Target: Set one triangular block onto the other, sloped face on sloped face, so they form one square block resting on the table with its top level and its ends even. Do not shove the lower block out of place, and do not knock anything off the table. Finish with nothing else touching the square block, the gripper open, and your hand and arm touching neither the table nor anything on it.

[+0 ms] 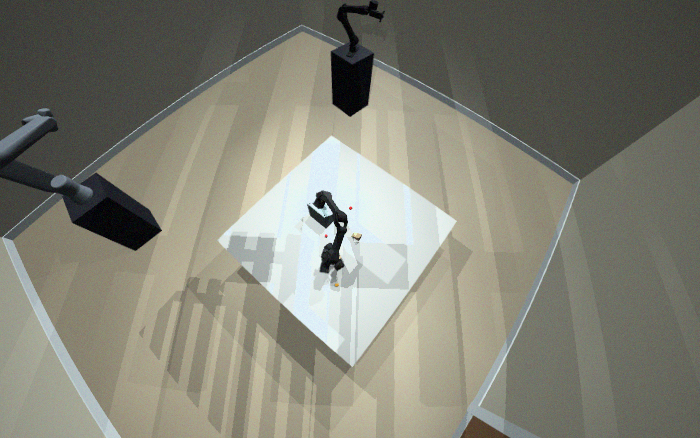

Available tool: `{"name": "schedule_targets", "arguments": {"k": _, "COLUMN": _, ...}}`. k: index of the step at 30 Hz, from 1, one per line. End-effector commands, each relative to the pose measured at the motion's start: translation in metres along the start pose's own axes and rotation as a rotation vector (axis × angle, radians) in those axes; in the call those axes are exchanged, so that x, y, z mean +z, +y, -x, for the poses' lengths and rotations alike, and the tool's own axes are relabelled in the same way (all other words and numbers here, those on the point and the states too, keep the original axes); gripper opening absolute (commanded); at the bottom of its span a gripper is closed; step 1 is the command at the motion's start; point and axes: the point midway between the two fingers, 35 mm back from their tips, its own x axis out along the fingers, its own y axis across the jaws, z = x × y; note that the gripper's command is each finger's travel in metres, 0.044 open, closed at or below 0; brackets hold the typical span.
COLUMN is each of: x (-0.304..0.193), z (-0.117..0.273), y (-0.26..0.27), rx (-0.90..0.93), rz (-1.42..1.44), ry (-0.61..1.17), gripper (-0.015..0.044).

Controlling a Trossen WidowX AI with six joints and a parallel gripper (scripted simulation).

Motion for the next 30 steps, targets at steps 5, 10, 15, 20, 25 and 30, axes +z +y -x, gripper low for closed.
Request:
{"name": "schedule_targets", "arguments": {"k": 5, "x": 0.001, "z": 0.000, "y": -0.001, "rx": -0.003, "rz": -0.007, "ry": -0.003, "gripper": 0.0440}}
{"name": "schedule_targets", "arguments": {"k": 10, "x": 0.001, "z": 0.000, "y": -0.001, "rx": -0.003, "rz": -0.007, "ry": -0.003, "gripper": 0.0440}}
{"name": "schedule_targets", "arguments": {"k": 15, "x": -0.017, "z": 0.032, "y": 0.002, "rx": 0.012, "rz": -0.039, "ry": -0.009, "gripper": 0.0440}}
{"name": "schedule_targets", "arguments": {"k": 20, "x": -0.049, "z": 0.088, "y": -0.002, "rx": 0.035, "rz": -0.092, "ry": -0.014, "gripper": 0.0440}}
{"name": "schedule_targets", "arguments": {"k": 25, "x": -0.045, "z": 0.089, "y": 0.003, "rx": 0.063, "rz": -0.071, "ry": -0.019, "gripper": 0.0440}}
{"name": "schedule_targets", "arguments": {"k": 30, "x": 0.026, "z": 0.094, "y": 0.002, "rx": 0.049, "rz": 0.001, "ry": -0.130, "gripper": 0.0440}}
